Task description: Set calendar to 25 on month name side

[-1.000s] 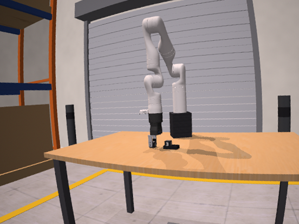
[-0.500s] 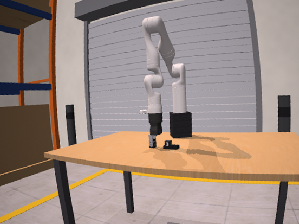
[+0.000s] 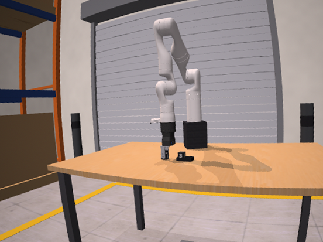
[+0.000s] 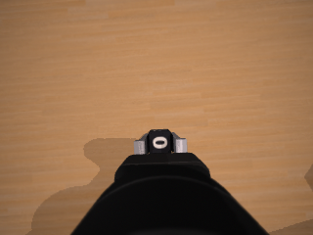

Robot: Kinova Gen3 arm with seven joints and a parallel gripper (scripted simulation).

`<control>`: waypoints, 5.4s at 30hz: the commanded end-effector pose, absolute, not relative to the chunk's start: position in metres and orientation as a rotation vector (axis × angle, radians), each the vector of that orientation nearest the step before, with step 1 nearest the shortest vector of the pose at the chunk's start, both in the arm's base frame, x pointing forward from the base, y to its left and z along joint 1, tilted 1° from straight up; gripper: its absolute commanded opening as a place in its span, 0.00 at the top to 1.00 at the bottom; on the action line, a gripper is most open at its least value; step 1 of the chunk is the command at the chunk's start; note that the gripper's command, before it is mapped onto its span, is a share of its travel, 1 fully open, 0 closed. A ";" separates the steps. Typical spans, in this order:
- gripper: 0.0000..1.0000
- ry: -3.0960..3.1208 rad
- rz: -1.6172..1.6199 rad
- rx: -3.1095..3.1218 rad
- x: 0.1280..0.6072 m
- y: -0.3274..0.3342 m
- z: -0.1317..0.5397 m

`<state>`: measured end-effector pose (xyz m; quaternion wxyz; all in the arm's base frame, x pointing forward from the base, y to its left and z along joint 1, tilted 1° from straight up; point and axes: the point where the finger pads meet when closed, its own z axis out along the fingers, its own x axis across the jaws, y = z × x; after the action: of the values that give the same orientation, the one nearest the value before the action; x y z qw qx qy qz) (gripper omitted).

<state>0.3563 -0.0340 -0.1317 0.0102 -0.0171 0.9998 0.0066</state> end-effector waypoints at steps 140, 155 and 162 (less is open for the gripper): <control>0.40 3.119 0.020 -0.057 0.354 0.094 -0.083; 0.40 3.119 0.020 -0.057 0.354 0.094 -0.083; 0.40 3.119 0.020 -0.057 0.354 0.094 -0.083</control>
<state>0.3530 0.0935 -0.0838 0.0102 -0.0182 0.9998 0.0064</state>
